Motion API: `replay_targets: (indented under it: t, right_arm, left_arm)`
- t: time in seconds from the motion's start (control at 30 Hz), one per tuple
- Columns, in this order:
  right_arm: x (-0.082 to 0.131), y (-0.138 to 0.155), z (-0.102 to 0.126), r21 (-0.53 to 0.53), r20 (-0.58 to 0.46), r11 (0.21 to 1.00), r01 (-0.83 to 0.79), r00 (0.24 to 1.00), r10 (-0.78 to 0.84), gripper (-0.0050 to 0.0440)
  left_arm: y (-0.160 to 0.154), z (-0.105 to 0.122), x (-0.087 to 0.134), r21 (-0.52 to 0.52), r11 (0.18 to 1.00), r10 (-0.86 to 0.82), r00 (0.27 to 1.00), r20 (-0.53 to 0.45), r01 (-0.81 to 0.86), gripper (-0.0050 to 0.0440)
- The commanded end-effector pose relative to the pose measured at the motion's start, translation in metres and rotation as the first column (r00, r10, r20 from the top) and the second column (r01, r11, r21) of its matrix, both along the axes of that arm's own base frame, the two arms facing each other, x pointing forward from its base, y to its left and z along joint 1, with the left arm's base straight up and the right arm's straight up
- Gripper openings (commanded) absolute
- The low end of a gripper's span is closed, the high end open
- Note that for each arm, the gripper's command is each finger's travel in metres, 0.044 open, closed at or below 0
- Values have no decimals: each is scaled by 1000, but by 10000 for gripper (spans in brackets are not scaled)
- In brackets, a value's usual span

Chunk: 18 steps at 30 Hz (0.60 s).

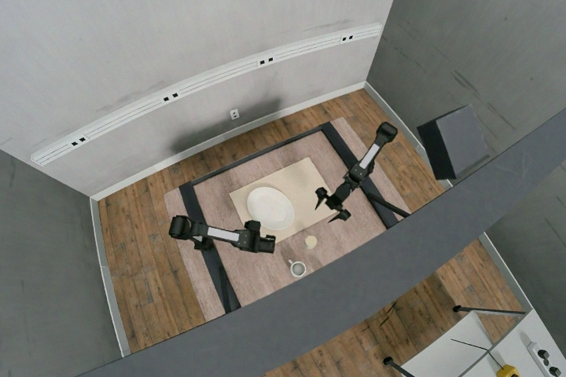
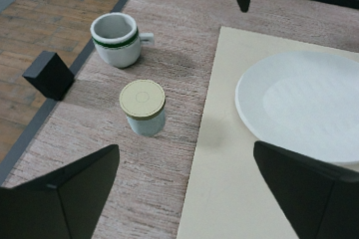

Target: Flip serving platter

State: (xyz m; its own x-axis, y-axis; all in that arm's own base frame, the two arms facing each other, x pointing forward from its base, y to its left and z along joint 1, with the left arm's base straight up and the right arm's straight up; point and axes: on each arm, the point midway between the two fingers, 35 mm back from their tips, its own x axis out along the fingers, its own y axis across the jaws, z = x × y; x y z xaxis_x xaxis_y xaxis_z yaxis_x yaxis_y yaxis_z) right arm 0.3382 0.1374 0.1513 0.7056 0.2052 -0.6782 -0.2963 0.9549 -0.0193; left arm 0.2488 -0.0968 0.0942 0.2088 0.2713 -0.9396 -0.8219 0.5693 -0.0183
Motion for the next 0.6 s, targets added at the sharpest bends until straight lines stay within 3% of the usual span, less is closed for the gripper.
replay_targets:
  t: [0.0,0.53,0.57]
  right_arm:
    - [2,1,10,12,25,1000,1,1000,-2,400]
    - [2,1,10,12,25,1000,1,1000,-2,400]
    - [3,1,12,15,32,1000,1,999,-2,400]
  left_arm:
    - [-2,6,3,-13,1000,-1,1000,23,1,400]
    - [-2,6,3,-13,1000,-1,1000,23,1,400]
    - [-1,6,3,-11,1000,-1,1000,21,1,160]
